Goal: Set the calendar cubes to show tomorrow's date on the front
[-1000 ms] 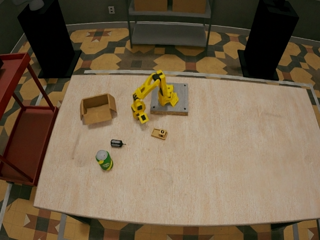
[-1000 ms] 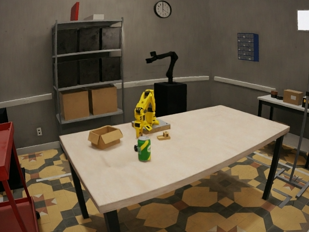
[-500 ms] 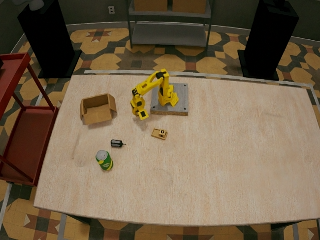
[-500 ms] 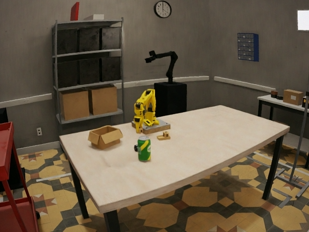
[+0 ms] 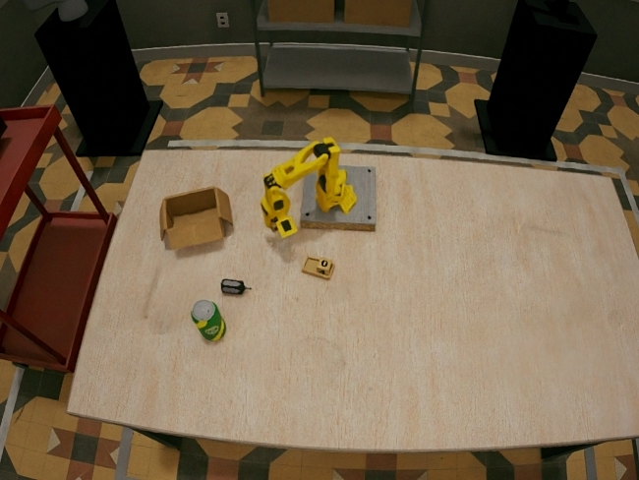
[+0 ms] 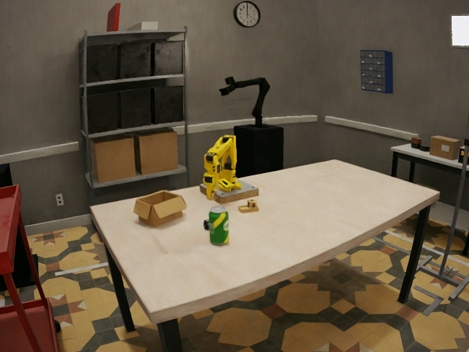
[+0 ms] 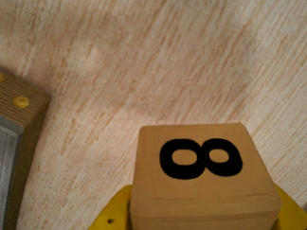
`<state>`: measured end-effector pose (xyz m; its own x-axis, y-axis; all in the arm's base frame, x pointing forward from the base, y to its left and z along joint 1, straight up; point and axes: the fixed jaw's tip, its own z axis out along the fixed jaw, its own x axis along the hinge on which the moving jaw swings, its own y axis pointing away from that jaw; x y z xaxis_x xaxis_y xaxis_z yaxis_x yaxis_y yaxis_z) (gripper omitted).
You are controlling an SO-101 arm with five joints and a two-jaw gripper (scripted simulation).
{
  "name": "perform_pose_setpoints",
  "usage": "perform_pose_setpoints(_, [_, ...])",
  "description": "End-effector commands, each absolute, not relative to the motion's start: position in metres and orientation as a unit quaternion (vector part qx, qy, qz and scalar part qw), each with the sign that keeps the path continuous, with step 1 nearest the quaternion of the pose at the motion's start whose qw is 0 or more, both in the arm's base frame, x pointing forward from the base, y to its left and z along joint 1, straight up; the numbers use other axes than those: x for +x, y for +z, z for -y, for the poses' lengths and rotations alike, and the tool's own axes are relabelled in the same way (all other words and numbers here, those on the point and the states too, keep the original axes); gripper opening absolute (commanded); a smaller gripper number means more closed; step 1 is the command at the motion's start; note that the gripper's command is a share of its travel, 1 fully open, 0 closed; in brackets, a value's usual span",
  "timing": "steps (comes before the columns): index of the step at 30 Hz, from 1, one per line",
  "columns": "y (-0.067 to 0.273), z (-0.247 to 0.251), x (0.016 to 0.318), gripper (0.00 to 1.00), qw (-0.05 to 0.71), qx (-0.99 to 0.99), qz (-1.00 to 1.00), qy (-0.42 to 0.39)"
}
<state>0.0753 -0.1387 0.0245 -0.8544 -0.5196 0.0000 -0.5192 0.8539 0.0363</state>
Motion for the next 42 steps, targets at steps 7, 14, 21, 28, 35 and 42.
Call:
perform_pose_setpoints(7, [0.028, 0.115, 0.114, 0.00, 0.003, 0.405, 0.915, -0.008])
perform_pose_setpoints(14, [0.028, 0.085, 0.139, 0.00, 0.004, 0.509, 0.861, -0.007])
perform_pose_setpoints(21, [0.028, 0.053, 0.155, 0.00, 0.004, 0.599, 0.801, -0.006])
perform_pose_setpoints(28, [0.028, 0.048, 0.157, 0.00, 0.004, 0.610, 0.792, -0.006])
perform_pose_setpoints(35, [0.028, 0.048, 0.157, 0.00, 0.004, 0.610, 0.792, -0.006])
perform_pose_setpoints(42, [0.028, 0.048, 0.157, 0.00, 0.004, 0.610, 0.792, -0.006])
